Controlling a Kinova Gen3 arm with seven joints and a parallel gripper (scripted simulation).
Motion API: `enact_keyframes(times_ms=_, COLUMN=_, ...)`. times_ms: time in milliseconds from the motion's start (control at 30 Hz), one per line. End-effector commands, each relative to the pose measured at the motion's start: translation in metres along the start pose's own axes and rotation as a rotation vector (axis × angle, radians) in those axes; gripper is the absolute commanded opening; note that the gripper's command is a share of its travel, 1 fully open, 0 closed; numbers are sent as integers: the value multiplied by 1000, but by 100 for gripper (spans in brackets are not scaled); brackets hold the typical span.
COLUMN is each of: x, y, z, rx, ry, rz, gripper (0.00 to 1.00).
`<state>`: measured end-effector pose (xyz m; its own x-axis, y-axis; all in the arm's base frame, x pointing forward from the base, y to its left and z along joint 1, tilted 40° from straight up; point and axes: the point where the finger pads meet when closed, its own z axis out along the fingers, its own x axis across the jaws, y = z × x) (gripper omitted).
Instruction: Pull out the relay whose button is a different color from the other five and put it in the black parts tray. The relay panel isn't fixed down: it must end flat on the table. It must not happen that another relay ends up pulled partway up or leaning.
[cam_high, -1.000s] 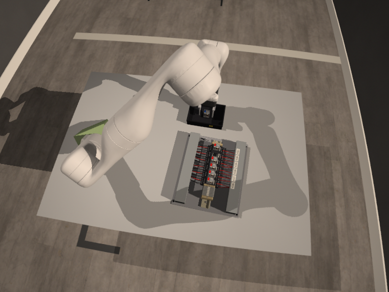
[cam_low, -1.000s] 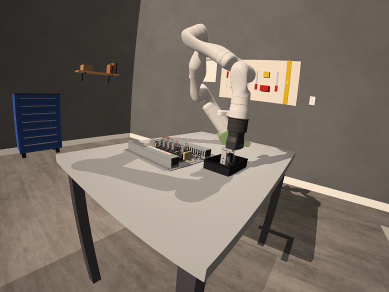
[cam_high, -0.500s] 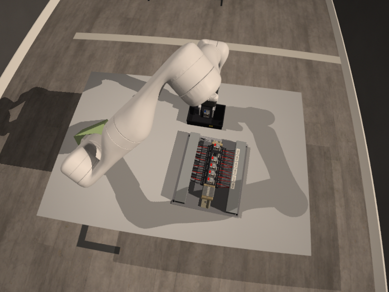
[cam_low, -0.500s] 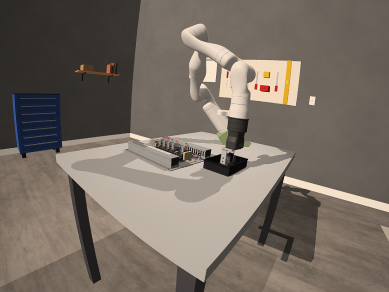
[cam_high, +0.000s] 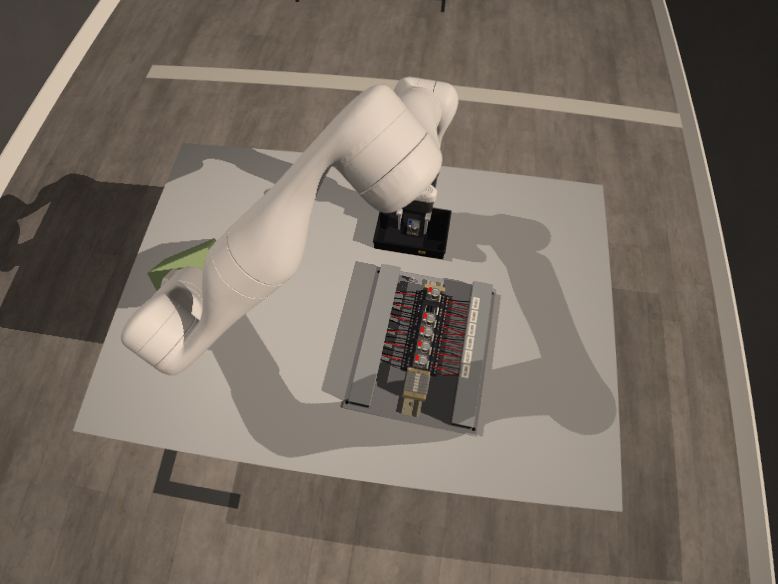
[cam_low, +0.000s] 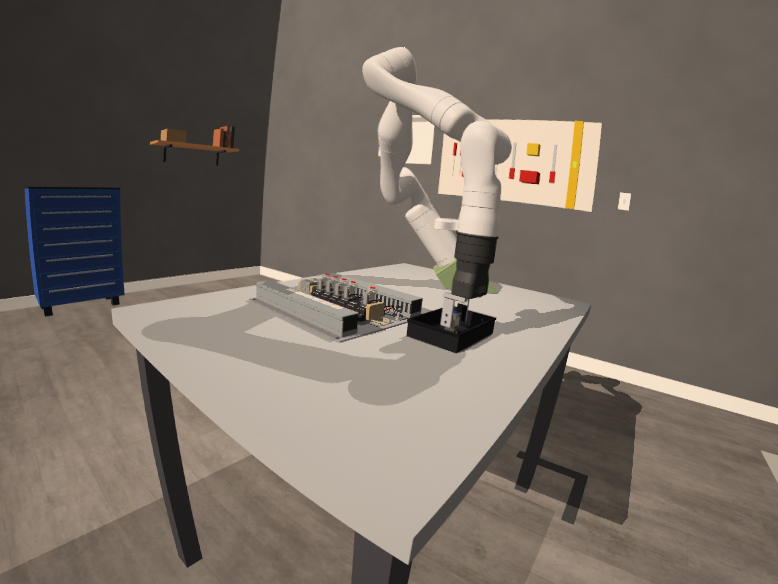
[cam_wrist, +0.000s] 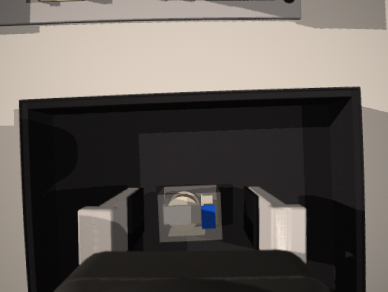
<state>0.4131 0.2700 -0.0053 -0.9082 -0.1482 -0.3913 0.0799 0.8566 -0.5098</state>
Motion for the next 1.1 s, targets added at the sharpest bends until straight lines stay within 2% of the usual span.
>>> enact_keyframes(times_ms=0, x=0, y=1, z=-2, rx=-2, ry=-1, rz=0, gripper=98)
enact_keyframes(times_ms=1067, x=0, y=1, z=-14, rx=-2, ry=-1, rz=0, gripper=98)
